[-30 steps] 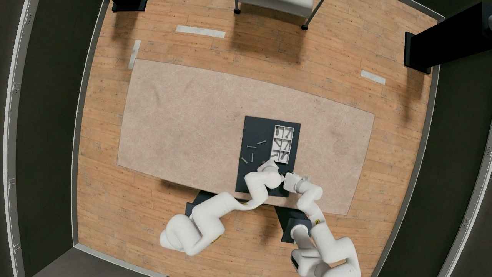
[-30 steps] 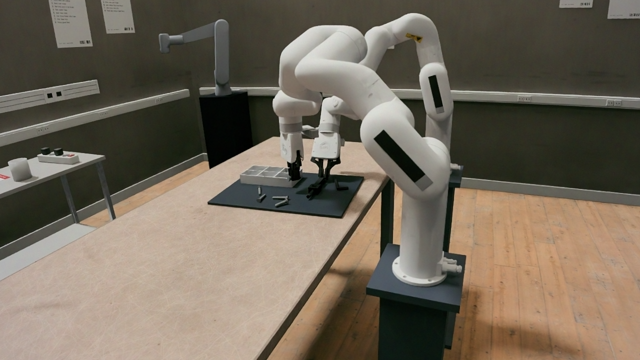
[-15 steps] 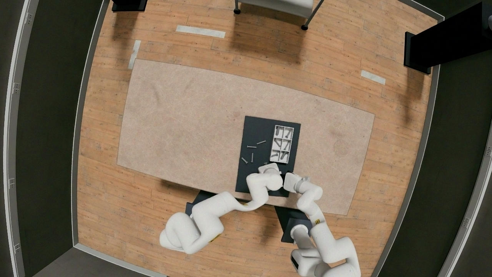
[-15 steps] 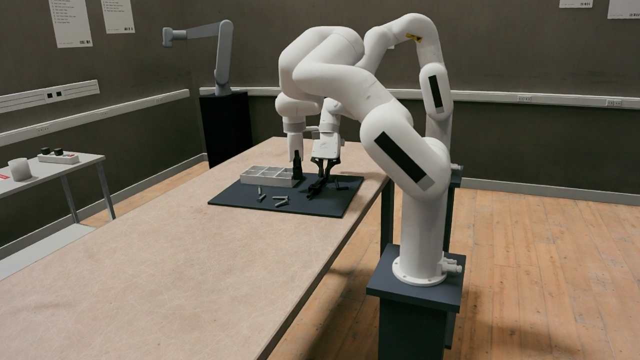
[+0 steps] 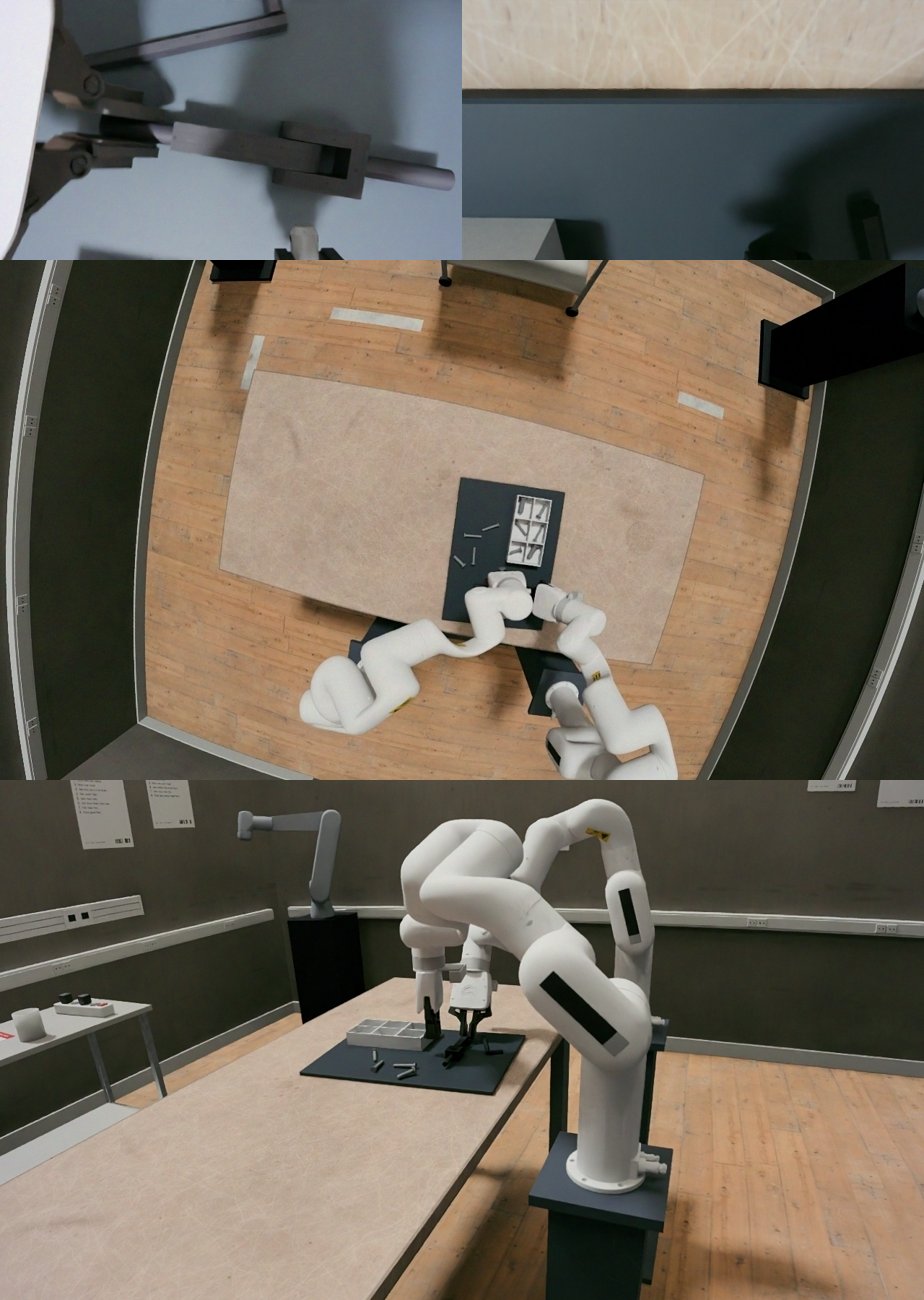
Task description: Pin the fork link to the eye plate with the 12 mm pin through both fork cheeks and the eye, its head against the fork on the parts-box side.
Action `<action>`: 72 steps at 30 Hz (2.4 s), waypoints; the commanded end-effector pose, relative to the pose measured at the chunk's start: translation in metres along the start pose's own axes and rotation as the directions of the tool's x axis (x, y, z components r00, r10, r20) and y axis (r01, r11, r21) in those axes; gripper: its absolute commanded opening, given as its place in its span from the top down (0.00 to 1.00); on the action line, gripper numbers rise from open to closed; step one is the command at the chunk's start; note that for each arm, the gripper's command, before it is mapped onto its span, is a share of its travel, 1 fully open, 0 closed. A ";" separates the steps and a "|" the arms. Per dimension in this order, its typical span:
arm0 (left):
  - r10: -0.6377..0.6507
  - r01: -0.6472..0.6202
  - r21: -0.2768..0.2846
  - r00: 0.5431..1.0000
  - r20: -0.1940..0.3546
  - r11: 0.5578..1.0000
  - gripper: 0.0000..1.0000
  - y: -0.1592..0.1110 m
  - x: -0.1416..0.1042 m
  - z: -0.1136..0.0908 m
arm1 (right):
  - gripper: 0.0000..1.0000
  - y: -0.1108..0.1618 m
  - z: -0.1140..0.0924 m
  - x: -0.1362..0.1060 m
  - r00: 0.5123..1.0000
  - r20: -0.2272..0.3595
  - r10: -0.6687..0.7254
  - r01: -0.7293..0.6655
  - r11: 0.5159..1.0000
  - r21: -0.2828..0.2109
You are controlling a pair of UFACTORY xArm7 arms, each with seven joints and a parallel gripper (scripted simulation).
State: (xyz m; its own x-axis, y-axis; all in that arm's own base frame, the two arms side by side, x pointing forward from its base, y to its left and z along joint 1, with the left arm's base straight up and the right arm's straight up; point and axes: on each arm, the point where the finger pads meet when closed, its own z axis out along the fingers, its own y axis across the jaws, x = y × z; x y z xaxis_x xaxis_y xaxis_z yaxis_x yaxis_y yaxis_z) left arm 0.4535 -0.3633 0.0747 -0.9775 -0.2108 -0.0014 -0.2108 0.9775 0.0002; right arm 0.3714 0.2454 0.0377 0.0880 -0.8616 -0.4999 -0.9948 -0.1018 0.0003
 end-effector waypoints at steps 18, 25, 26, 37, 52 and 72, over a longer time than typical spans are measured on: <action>0.158 -0.158 0.003 0.987 0.001 0.987 1.00 -0.004 0.004 -0.002 | 1.00 -0.001 -0.001 -0.001 1.000 0.001 -0.002 0.002 1.000 0.003; 0.165 -0.165 0.003 0.986 0.001 0.986 1.00 -0.004 0.005 -0.002 | 1.00 -0.001 -0.001 -0.001 1.000 0.001 -0.002 0.002 1.000 0.003; 0.165 -0.165 0.003 0.986 0.001 0.986 1.00 -0.004 0.005 -0.002 | 1.00 -0.001 -0.001 -0.001 1.000 0.001 -0.002 0.002 1.000 0.003; 0.165 -0.165 0.003 0.986 0.001 0.986 1.00 -0.004 0.005 -0.002 | 1.00 -0.001 -0.001 -0.001 1.000 0.001 -0.002 0.002 1.000 0.003; 0.165 -0.165 0.003 0.986 -0.005 0.986 1.00 -0.004 0.005 -0.002 | 1.00 -0.001 -0.001 -0.001 1.000 0.001 -0.002 0.002 1.000 0.003; 0.164 -0.165 0.002 0.984 -0.069 0.986 1.00 -0.004 0.004 0.001 | 1.00 -0.001 -0.001 -0.001 1.000 0.001 -0.002 0.002 1.000 0.003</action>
State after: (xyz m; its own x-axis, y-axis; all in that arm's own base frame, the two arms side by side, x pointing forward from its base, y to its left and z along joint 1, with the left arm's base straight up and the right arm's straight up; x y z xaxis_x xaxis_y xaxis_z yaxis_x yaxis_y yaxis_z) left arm 0.4498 -0.3673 0.0728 -0.9975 -0.0473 0.0528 -0.0473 0.9989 0.0005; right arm 0.3714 0.2454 0.0377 0.0880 -0.8616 -0.4999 -0.9948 -0.1018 0.0003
